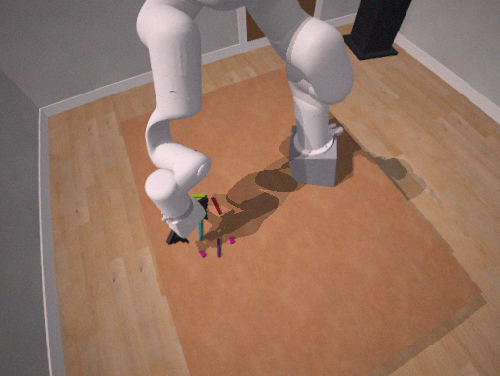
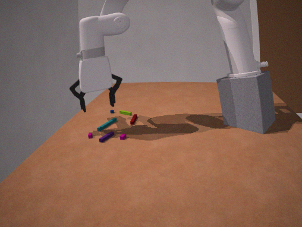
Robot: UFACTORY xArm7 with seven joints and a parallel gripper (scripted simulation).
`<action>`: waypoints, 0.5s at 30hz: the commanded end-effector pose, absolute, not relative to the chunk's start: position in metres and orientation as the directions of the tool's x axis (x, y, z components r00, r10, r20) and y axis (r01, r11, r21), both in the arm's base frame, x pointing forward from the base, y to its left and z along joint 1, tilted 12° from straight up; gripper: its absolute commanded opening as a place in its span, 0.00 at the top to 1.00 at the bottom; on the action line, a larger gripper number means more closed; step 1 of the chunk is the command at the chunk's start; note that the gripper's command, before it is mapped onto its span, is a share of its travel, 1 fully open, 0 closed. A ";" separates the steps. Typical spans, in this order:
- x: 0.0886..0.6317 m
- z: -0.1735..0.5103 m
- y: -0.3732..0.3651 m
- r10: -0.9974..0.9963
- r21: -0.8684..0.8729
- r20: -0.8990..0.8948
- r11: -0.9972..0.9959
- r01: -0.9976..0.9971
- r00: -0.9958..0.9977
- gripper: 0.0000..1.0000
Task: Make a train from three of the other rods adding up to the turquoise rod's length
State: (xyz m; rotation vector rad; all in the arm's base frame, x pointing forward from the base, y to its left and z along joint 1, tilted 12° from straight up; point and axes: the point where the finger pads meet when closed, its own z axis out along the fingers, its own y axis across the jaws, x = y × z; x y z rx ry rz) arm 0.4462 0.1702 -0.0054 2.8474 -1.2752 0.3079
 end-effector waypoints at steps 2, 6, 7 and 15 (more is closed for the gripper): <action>0.449 -0.004 0.163 -0.823 -0.099 0.174 -0.560 -0.822 0.540 0.00; 0.451 -0.003 0.154 -0.899 -0.120 0.156 -0.428 -0.896 0.408 0.00; 0.452 -0.003 0.152 -0.911 -0.123 0.153 -0.403 -0.907 0.384 0.00; 0.455 -0.001 0.138 -0.978 -0.149 0.121 -0.189 -0.971 0.172 0.00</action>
